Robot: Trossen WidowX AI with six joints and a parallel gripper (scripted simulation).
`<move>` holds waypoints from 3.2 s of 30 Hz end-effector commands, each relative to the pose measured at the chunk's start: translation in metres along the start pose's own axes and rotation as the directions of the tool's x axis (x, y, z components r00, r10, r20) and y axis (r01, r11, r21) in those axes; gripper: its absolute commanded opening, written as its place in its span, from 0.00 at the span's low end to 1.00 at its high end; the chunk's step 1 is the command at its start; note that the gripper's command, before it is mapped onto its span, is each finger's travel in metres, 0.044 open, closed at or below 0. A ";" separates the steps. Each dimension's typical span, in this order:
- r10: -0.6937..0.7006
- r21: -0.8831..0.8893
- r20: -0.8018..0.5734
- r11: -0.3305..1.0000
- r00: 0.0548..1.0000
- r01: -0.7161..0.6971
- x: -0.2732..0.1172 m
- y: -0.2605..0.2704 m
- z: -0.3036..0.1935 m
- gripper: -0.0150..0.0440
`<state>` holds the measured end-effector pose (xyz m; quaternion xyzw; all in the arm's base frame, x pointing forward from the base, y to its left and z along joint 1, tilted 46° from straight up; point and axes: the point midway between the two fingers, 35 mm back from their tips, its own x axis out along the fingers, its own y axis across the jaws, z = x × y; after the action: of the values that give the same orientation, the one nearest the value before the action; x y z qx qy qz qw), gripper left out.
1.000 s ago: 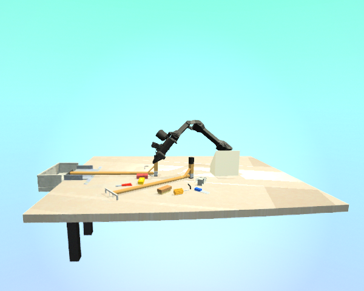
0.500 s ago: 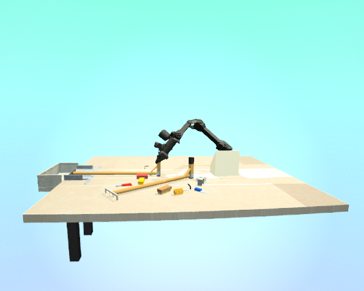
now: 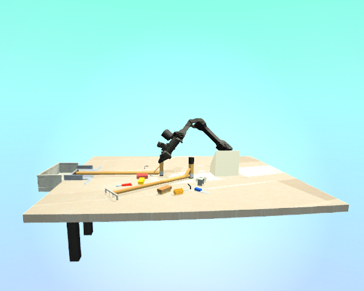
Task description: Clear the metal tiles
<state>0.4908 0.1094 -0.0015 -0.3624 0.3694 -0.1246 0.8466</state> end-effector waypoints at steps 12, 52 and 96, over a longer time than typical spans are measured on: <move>0.008 -0.002 0.010 1.000 1.000 -0.008 -0.018 0.005 -0.014 0.25; 0.011 -0.003 0.011 1.000 1.000 -0.011 -0.054 0.011 -0.060 0.25; 0.010 -0.006 0.016 1.000 1.000 -0.010 -0.088 0.003 -0.115 0.25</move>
<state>0.3578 0.0989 -0.0061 -0.3560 0.3597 -0.1162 0.8546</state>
